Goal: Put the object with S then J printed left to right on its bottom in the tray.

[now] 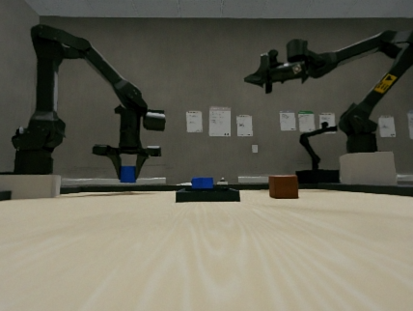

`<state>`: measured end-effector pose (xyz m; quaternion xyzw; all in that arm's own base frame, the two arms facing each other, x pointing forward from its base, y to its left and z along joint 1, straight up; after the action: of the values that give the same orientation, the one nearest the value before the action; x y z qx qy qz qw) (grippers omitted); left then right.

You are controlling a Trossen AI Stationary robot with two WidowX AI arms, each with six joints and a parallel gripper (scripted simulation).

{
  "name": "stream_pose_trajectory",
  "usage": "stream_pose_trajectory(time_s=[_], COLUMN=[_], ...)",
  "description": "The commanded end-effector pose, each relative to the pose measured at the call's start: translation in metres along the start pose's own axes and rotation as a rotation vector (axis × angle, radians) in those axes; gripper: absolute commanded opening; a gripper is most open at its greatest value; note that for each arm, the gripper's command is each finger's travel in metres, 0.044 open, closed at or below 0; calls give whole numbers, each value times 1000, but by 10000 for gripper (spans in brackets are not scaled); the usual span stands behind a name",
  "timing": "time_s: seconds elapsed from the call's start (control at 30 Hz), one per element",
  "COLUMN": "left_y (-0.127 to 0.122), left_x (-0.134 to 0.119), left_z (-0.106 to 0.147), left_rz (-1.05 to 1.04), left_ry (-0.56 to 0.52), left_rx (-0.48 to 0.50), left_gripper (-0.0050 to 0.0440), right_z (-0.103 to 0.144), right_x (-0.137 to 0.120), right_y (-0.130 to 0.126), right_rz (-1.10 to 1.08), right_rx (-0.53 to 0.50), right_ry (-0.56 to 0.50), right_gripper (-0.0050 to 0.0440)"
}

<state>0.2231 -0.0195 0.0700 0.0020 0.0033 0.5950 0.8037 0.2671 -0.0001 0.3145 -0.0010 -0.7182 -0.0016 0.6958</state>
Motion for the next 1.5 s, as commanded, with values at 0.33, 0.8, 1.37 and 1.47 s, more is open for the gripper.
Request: stream_pose_trajectory(time_s=[0.33, 0.8, 1.37, 1.47], left_y=[-2, -24, -58, -64], left_x=[0, -13, -38, -44], left_z=[43, 28, 17, 15], left_rz=[-8, -214, -543, -609], left_ry=[-12, -2, -14, -19], left_rx=[-41, -101, -239, -267], left_gripper=[159, 159, 159, 159], right_z=[1, 9, 21, 23], right_x=[6, -3, -10, -11], right_y=[0, 3, 7, 8], right_rz=[1, 1, 1, 1], right_rx=[4, 36, 84, 94], right_ry=[-18, -5, -1, 0], right_gripper=[-50, -50, -50, -50])
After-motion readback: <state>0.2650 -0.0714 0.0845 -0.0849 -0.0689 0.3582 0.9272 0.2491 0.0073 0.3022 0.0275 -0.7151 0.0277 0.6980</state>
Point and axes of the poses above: on each arm, the point midway between the two fingers, 35 mm back from their tips, its own z axis back along the fingers, its own y axis across the jaws, x = y × z, the point moved 5 cm from there along z, back along the fingers
